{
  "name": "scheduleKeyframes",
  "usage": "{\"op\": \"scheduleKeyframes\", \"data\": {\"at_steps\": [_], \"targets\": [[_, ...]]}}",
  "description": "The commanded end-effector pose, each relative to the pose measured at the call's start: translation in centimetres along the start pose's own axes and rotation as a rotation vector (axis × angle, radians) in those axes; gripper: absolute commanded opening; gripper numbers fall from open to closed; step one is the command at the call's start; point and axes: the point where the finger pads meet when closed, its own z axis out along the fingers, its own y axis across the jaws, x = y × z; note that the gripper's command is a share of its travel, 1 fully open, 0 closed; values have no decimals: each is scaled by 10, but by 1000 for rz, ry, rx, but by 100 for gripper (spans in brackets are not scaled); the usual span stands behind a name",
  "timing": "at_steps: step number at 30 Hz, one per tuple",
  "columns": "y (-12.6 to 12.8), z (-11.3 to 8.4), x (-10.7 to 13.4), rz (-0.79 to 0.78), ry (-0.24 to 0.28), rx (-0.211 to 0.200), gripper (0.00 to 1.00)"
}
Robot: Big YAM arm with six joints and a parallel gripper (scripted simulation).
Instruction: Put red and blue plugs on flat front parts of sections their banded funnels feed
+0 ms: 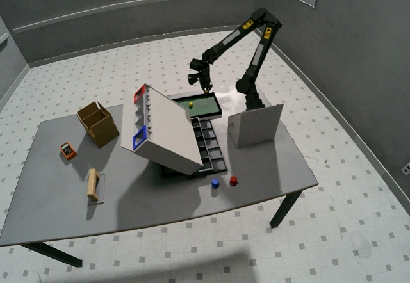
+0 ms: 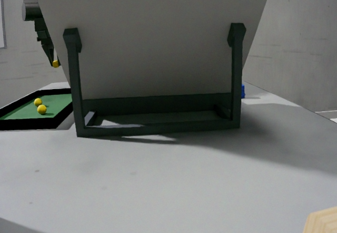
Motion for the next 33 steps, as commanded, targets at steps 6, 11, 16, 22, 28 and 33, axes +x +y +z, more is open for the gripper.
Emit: {"op": "scheduleKeyframes", "data": {"at_steps": [6,11,16,22,28,33], "targets": [[-14,-37,-9,44,-27,17,0],[-14,-40,-9,44,-27,17,0],[-13,-39,-10,41,-25,13,0],[-14,-39,-10,40,-26,15,0],[-14,-39,-10,39,-26,14,0],[-14,-39,-10,39,-26,14,0]]}}
